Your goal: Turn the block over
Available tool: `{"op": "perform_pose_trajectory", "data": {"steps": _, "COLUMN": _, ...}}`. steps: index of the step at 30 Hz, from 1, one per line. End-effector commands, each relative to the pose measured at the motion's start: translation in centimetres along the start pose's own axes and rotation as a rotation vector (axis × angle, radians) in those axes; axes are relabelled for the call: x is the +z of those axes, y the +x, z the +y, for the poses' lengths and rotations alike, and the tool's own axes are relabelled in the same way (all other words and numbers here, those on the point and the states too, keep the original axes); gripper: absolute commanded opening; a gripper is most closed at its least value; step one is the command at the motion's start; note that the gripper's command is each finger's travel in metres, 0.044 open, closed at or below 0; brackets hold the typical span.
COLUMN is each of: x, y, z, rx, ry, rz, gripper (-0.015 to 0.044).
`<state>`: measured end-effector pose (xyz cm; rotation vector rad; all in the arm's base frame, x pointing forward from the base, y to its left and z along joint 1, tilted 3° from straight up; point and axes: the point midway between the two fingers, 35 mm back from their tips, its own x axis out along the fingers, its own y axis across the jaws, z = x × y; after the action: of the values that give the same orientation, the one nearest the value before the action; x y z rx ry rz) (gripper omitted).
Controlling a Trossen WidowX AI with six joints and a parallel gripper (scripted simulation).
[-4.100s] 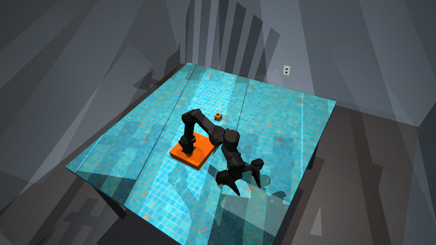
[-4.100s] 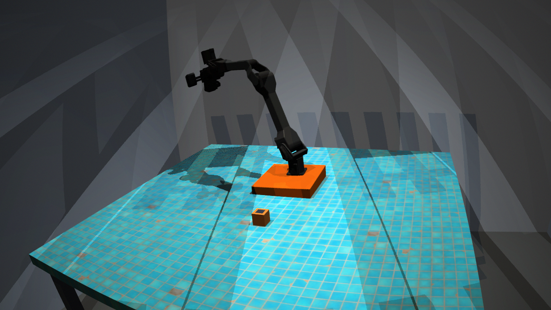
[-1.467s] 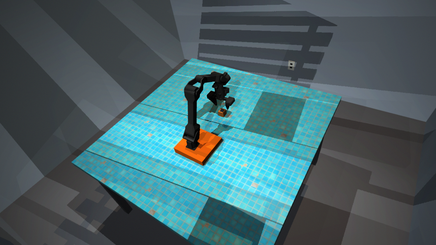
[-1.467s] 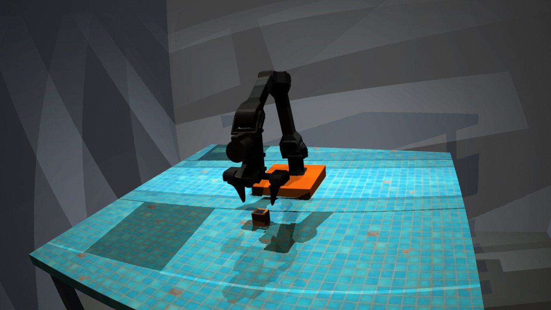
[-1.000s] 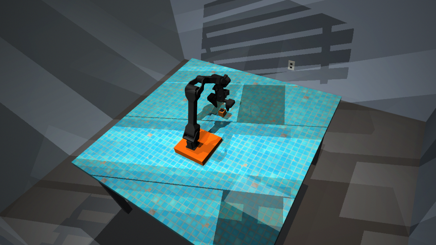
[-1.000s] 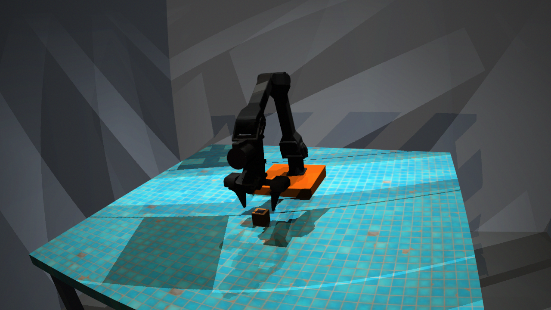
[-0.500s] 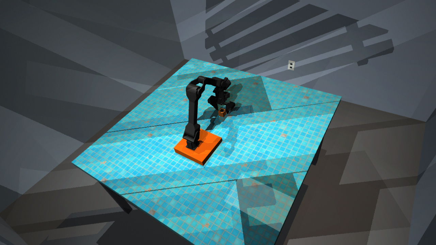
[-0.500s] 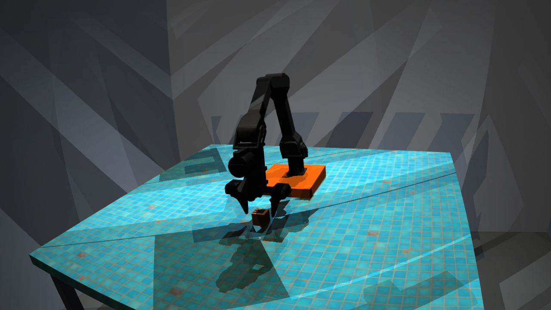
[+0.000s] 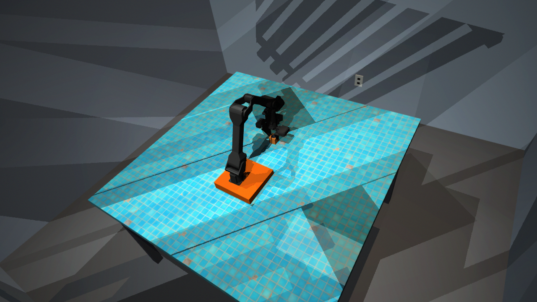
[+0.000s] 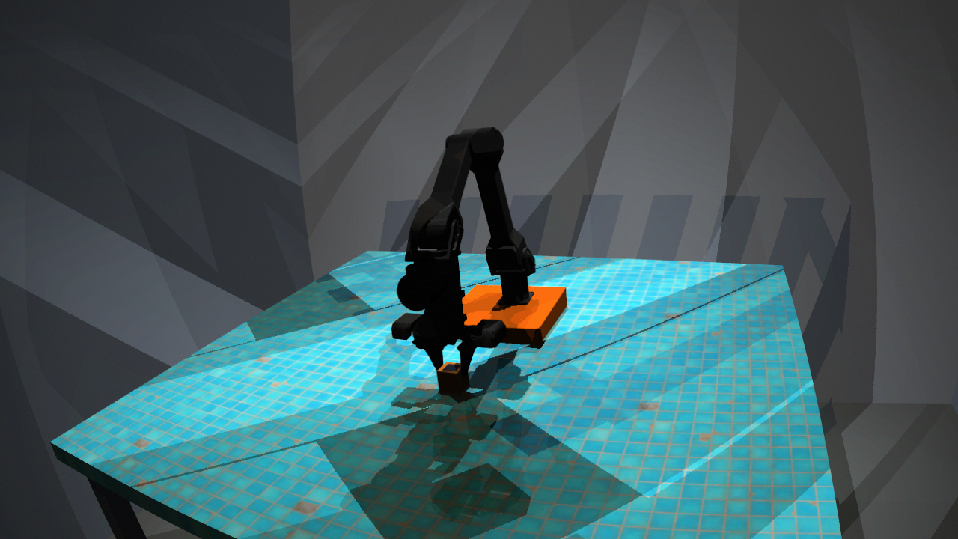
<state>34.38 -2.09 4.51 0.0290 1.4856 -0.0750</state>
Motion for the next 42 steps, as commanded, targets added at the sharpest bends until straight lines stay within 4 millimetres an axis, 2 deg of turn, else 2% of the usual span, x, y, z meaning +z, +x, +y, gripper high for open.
{"op": "perform_pose_trajectory", "data": {"steps": 1, "x": -0.1, "y": 0.2, "z": 0.0, "rx": 0.001, "ry": -0.005, "rz": 0.005, "gripper": 0.0137}}
{"op": "perform_pose_trajectory", "data": {"steps": 9, "x": -0.1, "y": 0.2, "z": 0.0, "rx": 0.001, "ry": -0.005, "rz": 0.005, "gripper": 0.0084}}
{"op": "perform_pose_trajectory", "data": {"steps": 12, "x": 0.0, "y": -0.9, "z": 0.0, "rx": 0.001, "ry": -0.005, "rz": 0.005, "gripper": 0.0005}}
{"op": "perform_pose_trajectory", "data": {"steps": 13, "x": 0.0, "y": -1.7, "z": 0.0, "rx": 0.001, "ry": -0.005, "rz": 0.005, "gripper": 0.0}}
{"op": "perform_pose_trajectory", "data": {"steps": 16, "x": 0.0, "y": -2.8, "z": 0.0, "rx": 0.001, "ry": -0.005, "rz": 0.005, "gripper": 0.0}}
{"op": "perform_pose_trajectory", "data": {"steps": 22, "x": 0.0, "y": -2.7, "z": 0.0, "rx": 0.001, "ry": -0.005, "rz": -0.018, "gripper": 0.0}}
{"op": "perform_pose_trajectory", "data": {"steps": 42, "x": 0.0, "y": -1.9, "z": 0.0, "rx": 0.002, "ry": -0.005, "rz": -0.333, "gripper": 0.0}}
